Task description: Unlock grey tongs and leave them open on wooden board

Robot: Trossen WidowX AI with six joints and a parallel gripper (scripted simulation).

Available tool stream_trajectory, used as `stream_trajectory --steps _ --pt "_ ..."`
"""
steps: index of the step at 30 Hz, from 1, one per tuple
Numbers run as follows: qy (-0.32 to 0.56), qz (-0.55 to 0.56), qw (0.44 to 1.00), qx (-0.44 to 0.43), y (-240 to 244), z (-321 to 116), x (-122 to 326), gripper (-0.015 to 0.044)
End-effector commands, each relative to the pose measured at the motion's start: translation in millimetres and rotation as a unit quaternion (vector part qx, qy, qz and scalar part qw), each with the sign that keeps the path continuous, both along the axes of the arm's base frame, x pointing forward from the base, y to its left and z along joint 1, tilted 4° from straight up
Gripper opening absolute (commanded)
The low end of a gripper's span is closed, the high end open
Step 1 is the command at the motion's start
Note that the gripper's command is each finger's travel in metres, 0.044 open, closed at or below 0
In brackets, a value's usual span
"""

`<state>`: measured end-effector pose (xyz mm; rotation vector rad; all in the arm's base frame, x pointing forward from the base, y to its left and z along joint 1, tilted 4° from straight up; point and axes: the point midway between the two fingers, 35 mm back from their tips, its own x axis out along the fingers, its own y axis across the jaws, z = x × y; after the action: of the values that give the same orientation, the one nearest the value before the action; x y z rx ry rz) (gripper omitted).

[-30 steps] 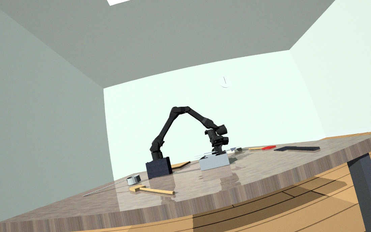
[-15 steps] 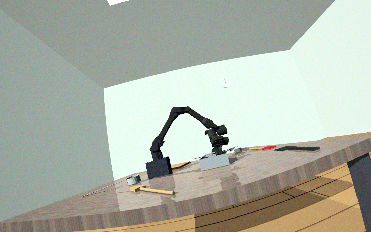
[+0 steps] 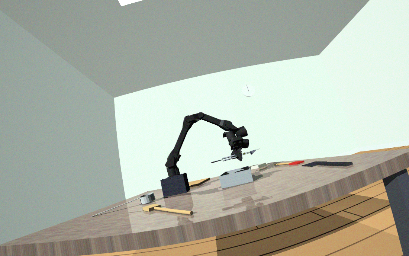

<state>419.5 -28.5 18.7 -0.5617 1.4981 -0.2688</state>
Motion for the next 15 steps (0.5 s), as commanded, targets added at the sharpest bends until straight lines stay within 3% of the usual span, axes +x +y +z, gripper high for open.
stream_trajectory --steps 1,8,15 --pt "0.002 0.000 1.000 -0.002 -0.5 5.8 -1.2 -0.0150" --pt "0.003 -0.007 1.000 0.012 -0.7 4.6 -0.8 -0.0150" --pt "0.009 -0.052 0.993 0.102 -1.6 -0.2 2.3 -0.0150"
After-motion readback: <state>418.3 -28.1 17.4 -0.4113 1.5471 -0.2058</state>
